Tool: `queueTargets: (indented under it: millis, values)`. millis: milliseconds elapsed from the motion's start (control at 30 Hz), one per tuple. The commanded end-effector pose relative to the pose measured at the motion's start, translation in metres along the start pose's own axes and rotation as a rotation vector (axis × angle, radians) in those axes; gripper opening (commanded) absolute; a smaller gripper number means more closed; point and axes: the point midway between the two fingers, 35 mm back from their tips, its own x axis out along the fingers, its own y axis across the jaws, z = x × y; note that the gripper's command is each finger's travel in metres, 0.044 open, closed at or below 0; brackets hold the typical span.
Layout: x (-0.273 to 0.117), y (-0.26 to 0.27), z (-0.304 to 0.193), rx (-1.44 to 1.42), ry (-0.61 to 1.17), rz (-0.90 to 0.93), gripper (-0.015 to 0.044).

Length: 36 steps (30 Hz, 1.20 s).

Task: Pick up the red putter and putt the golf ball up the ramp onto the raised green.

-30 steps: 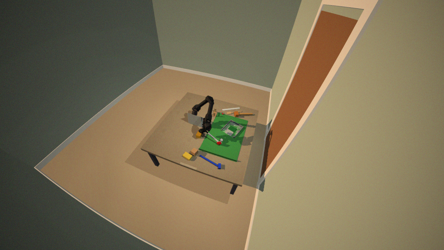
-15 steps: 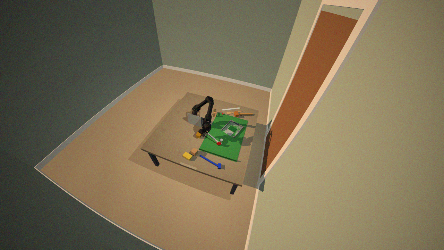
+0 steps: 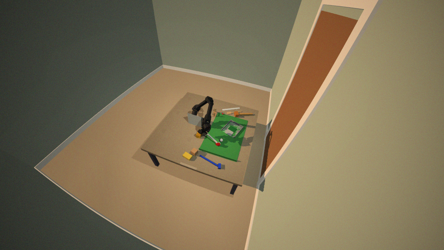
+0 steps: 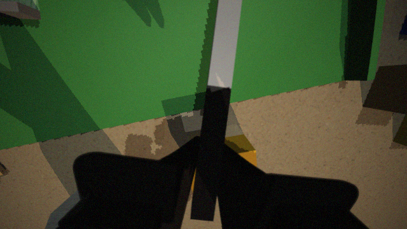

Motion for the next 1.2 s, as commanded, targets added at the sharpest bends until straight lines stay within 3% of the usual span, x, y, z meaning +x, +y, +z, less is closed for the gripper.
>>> queueTargets:
  millis: [0,233,433,700,1167]
  values:
    - [-0.003,0.046,0.007,-0.022,-0.008,-0.005,0.0000]
    - [0.001,0.121,-0.003,-0.028,-0.003,0.010,0.0000]
    - [-0.010,0.121,-0.002,-0.027,-0.004,0.009,0.0000]
    - [-0.059,0.120,-0.003,-0.027,-0.004,0.008,0.0000]
    - [-0.053,0.119,-0.002,-0.023,-0.006,0.010,0.0000]
